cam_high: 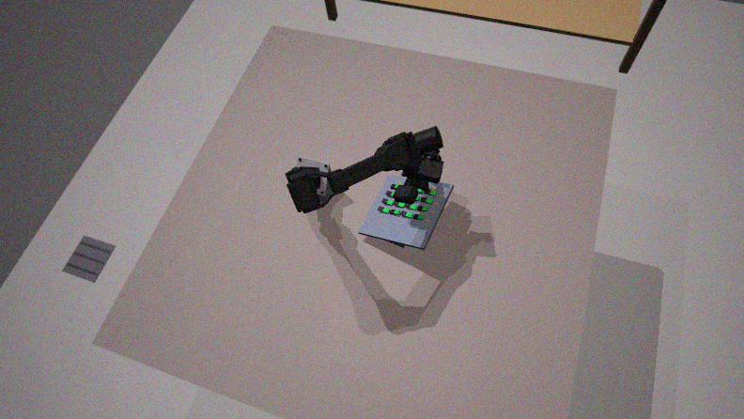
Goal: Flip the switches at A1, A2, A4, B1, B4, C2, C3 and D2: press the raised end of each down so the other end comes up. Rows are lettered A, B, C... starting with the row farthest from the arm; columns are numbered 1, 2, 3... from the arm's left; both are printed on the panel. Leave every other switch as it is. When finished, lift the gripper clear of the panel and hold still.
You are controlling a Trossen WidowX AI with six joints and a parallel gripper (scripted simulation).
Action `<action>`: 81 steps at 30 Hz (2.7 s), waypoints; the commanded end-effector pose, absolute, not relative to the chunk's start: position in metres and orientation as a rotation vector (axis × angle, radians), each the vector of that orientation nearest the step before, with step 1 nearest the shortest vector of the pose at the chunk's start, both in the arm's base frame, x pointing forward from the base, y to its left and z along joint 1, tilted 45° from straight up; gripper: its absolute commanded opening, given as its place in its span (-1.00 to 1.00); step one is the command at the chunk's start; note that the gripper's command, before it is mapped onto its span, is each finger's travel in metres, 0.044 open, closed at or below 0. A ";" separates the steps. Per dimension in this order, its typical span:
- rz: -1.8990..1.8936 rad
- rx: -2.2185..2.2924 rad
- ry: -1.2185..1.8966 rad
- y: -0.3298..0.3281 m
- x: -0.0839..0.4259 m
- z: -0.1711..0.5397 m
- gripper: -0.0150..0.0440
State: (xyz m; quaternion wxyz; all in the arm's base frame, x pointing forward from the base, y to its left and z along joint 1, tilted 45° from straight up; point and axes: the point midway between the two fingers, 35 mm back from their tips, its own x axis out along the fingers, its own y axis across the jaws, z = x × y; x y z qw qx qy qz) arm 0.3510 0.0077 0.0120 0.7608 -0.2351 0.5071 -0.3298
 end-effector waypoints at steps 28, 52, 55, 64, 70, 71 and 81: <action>-0.717 -0.518 1.104 0.004 0.352 0.009 -0.49; -0.724 -0.510 1.130 0.032 0.330 0.067 -0.49; -0.718 -0.516 1.112 0.013 0.336 0.051 -0.49; -0.718 -0.519 1.105 0.000 0.340 0.041 -0.49; -0.718 -0.519 1.105 -0.005 0.342 0.037 -0.49; -0.718 -0.519 1.105 -0.006 0.342 0.036 -0.49; -0.718 -0.519 1.105 -0.011 0.343 0.032 -0.49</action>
